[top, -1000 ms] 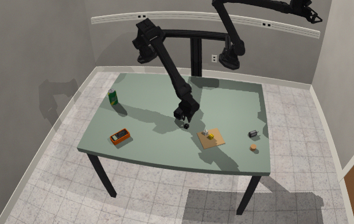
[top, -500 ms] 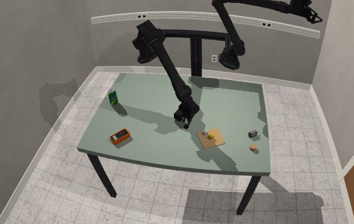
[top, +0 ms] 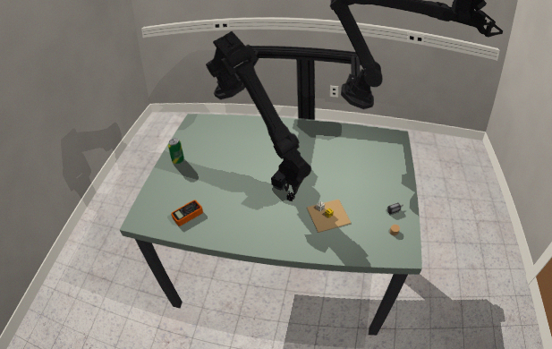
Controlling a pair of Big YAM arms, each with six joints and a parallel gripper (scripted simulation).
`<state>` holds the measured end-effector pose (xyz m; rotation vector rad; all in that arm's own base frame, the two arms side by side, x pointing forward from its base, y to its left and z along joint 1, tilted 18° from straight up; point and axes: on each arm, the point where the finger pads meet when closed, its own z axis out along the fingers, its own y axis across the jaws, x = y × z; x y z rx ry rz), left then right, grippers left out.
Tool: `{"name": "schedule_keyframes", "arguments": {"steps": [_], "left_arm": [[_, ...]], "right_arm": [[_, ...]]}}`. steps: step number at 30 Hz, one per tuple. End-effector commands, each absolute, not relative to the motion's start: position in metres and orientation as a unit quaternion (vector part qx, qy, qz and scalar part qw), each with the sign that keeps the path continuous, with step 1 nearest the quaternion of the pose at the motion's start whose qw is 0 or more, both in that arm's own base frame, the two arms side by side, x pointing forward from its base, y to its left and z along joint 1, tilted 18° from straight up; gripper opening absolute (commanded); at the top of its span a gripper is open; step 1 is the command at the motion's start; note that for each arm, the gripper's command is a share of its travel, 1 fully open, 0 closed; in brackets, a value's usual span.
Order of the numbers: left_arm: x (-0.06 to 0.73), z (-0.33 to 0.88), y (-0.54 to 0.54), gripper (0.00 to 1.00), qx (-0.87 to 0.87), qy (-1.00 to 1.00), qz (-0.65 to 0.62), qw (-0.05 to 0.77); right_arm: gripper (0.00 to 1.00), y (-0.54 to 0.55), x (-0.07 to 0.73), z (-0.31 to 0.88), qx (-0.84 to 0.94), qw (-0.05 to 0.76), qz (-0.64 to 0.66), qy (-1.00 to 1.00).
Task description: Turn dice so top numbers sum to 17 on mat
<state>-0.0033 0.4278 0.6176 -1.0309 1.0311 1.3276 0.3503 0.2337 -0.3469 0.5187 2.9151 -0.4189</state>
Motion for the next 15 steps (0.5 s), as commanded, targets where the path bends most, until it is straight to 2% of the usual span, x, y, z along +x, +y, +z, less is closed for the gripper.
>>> {"name": "schedule_keyframes", "arguments": {"steps": [1,15], "left_arm": [[-0.0072,0.639,0.4115,1.0,-0.423,0.415,0.575,0.564],[-0.0072,0.639,0.4115,1.0,-0.423,0.415,0.575,0.564]], "right_arm": [[0.39,0.2368,0.3634,-0.3495,0.175,0.083,-0.131,0.972],[0.39,0.2372,0.3656,-0.3491,0.176,0.083,-0.13,0.972]]}}
